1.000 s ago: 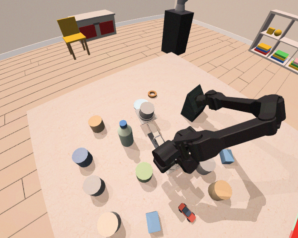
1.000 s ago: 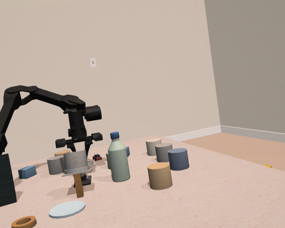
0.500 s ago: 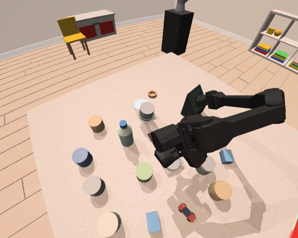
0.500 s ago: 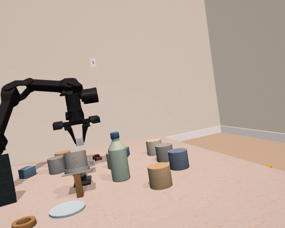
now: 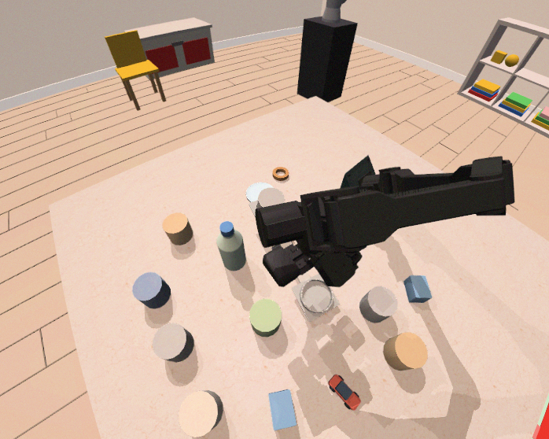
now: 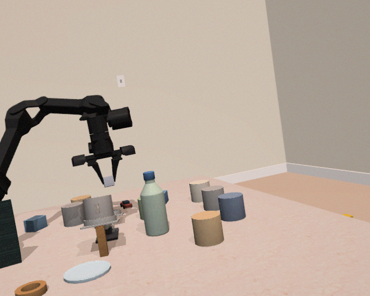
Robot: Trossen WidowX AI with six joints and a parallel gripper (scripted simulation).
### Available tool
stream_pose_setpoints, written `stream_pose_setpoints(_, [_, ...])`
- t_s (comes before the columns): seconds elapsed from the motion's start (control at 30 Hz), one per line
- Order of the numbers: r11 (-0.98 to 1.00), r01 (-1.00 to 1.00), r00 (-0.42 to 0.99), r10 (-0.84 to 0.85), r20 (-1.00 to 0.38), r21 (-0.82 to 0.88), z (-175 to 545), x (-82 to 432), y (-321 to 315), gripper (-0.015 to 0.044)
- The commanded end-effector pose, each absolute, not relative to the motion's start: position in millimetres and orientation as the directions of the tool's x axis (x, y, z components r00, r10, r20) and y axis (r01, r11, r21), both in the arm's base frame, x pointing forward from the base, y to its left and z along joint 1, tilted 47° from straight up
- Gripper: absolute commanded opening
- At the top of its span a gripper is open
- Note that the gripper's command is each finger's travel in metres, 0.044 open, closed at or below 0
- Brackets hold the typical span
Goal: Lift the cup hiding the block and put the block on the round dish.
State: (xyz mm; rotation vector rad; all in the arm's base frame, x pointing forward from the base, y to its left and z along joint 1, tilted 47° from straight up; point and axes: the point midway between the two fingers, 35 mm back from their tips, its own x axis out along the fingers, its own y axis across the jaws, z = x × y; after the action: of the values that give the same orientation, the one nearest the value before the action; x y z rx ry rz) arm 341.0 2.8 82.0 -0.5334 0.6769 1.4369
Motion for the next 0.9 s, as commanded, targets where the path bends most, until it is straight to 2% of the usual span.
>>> stream_pose_setpoints(0.0, [0.089, -0.995, 0.026, 0.694, -0.719, 0.049, 67.2, 344.7, -19.3, 0.0])
stream_pose_setpoints(0.87, [0.211, -0.975, 0.084, 0.625, -0.776, 0.065, -20.7, 326.2, -124.4, 0.0])
